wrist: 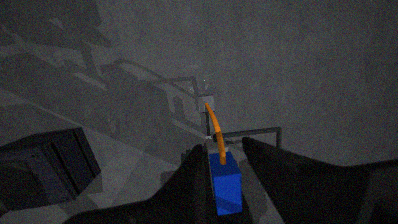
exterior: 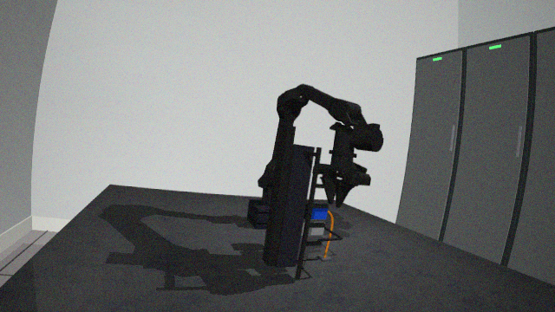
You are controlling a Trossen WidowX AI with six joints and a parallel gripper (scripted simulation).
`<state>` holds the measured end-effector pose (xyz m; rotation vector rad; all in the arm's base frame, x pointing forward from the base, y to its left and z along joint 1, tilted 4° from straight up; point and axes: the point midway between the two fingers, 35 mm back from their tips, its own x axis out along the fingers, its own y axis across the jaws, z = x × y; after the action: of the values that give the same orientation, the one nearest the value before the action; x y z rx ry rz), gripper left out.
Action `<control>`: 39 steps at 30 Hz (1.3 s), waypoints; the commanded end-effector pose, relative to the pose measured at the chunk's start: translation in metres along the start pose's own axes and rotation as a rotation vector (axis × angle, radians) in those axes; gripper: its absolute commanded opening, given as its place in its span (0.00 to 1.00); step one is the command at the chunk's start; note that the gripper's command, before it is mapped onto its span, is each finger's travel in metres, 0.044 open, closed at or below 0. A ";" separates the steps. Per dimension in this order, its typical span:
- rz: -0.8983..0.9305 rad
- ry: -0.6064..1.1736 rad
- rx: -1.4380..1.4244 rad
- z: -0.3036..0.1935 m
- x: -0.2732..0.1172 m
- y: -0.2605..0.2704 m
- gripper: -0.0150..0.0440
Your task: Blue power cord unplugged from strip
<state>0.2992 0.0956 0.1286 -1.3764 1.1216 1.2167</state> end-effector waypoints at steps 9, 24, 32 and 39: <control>0.009 -0.010 0.034 -0.009 -0.001 -0.002 0.53; 0.009 -0.008 0.034 -0.033 -0.001 -0.002 0.53; 0.009 -0.007 0.034 -0.042 0.000 -0.001 0.53; 0.009 -0.007 0.034 -0.042 0.009 -0.001 0.53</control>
<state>0.3063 0.0538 0.1263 -1.3405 1.1433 1.1965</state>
